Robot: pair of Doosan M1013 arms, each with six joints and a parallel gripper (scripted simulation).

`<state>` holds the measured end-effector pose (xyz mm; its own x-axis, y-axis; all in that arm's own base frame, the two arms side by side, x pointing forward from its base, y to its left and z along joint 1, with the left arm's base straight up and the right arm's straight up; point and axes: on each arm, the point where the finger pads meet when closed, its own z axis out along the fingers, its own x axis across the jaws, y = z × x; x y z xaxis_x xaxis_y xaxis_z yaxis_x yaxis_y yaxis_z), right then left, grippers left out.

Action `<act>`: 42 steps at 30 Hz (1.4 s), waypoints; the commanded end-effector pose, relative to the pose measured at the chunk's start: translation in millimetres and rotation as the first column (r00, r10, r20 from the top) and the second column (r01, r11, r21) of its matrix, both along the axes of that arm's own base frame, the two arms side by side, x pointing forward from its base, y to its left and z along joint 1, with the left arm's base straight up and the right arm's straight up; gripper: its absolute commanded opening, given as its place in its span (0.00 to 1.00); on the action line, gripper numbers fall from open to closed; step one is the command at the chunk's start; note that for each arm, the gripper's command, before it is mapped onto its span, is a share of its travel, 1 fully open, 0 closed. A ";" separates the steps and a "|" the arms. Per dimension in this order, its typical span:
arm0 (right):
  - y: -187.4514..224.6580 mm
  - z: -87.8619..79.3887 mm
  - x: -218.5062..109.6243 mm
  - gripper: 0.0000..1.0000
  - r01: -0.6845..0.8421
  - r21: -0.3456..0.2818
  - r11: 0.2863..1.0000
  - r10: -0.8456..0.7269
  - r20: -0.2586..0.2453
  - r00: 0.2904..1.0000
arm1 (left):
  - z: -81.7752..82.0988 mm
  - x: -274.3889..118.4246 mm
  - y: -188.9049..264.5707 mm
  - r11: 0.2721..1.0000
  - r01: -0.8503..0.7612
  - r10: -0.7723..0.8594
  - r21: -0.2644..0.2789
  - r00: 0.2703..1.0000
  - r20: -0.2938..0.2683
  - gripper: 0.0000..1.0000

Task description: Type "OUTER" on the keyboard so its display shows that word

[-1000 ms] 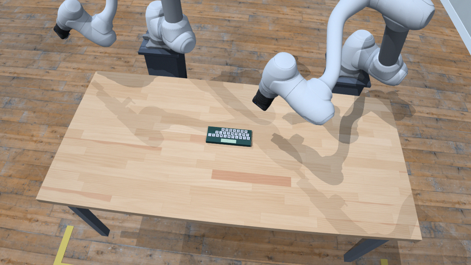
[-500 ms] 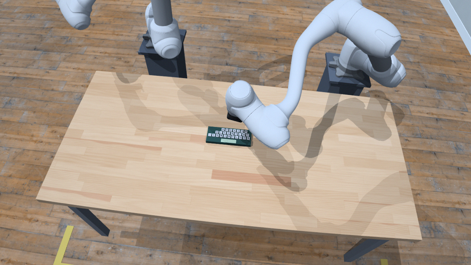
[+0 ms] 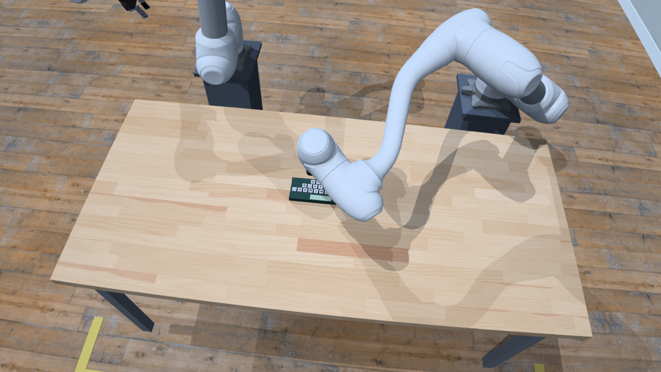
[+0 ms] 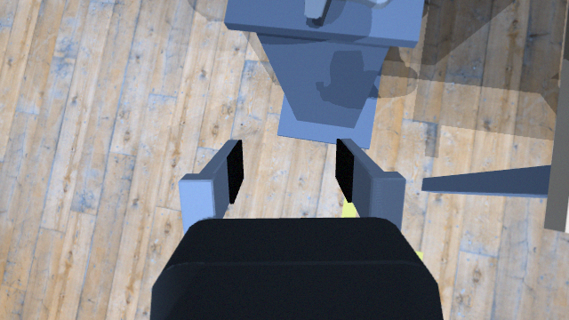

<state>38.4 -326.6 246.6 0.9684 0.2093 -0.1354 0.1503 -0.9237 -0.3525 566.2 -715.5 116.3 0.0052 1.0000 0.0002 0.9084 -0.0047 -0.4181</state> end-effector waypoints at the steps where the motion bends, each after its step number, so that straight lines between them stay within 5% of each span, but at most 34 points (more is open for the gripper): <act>1: 16.7 12.5 -0.1 1.00 0.079 0.061 0.995 -0.084 0.079 0.993 | -0.3 -1.2 -0.9 1.000 -0.004 0.004 -0.001 1.000 -0.009 0.00; 9: 25.8 21.8 3.2 1.00 0.129 0.101 0.986 -0.142 0.135 0.981 | -22.7 -1.3 -0.7 1.000 -0.001 0.001 -0.004 1.000 -0.008 0.00; 25: 26.2 22.3 3.4 1.00 0.132 0.104 0.986 -0.145 0.139 0.980 | -68.1 -1.5 -0.6 1.000 -0.001 0.001 -0.004 1.000 -0.008 0.00; 42: 26.2 22.3 3.4 1.00 0.132 0.104 0.986 -0.145 0.139 0.980 | -74.4 -1.2 -0.8 1.000 -0.003 0.002 -0.004 1.000 -0.007 0.00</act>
